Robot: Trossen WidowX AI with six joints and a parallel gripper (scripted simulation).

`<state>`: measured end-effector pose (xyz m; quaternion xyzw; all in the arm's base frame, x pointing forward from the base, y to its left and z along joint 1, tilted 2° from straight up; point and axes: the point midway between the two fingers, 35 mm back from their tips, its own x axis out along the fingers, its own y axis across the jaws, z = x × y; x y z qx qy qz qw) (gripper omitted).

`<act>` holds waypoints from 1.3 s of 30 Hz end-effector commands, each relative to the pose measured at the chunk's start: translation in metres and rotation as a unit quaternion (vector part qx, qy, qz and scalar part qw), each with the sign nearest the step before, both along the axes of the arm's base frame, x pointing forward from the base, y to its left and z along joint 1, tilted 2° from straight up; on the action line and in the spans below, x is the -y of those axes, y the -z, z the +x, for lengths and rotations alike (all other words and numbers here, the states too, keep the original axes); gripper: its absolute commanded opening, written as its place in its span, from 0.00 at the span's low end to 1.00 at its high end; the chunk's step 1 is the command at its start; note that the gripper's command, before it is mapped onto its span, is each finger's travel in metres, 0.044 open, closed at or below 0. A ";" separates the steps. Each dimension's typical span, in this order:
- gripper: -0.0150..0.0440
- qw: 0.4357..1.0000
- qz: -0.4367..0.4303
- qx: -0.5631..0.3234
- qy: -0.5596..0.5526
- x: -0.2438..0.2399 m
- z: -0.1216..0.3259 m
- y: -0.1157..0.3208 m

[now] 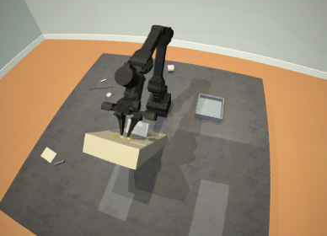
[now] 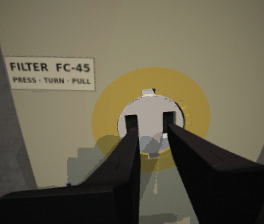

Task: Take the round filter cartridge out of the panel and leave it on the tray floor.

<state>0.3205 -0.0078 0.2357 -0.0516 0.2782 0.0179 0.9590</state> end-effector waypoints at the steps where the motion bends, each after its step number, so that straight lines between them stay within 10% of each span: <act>1: 0.41 1.000 0.000 0.000 0.001 0.000 0.001 -0.001; 39: 0.41 1.000 0.000 0.000 0.001 0.000 0.006 0.003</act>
